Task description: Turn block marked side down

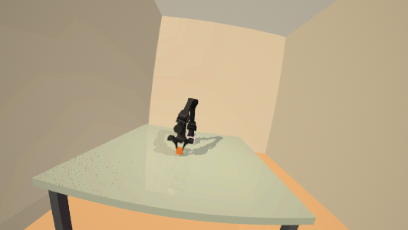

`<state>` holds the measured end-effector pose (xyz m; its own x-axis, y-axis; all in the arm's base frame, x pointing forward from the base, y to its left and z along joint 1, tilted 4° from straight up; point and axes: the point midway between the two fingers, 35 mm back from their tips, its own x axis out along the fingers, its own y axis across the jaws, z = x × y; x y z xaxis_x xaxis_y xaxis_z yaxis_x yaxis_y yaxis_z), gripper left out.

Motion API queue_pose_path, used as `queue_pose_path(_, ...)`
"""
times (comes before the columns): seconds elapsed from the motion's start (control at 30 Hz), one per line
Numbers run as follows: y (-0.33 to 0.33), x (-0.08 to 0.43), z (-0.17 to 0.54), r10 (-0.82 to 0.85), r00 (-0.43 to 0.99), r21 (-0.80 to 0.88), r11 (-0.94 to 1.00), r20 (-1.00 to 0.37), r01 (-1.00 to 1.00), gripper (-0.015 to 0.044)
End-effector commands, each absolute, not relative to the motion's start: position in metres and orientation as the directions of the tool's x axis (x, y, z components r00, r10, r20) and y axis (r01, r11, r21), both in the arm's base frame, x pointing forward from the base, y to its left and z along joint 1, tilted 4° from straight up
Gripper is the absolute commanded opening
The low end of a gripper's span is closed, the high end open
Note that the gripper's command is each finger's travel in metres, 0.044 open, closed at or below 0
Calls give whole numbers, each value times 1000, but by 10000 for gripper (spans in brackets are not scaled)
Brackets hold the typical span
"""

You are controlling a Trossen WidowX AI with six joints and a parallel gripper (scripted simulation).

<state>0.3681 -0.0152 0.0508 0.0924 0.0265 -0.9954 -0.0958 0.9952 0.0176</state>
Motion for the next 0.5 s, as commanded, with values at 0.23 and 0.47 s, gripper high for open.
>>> queue_pose_path(0.23,-16,371,50,38,230,17,996,-972,-91,0)
queue_pose_path(0.47,-16,371,47,48,335,19,996,-941,-90,0)
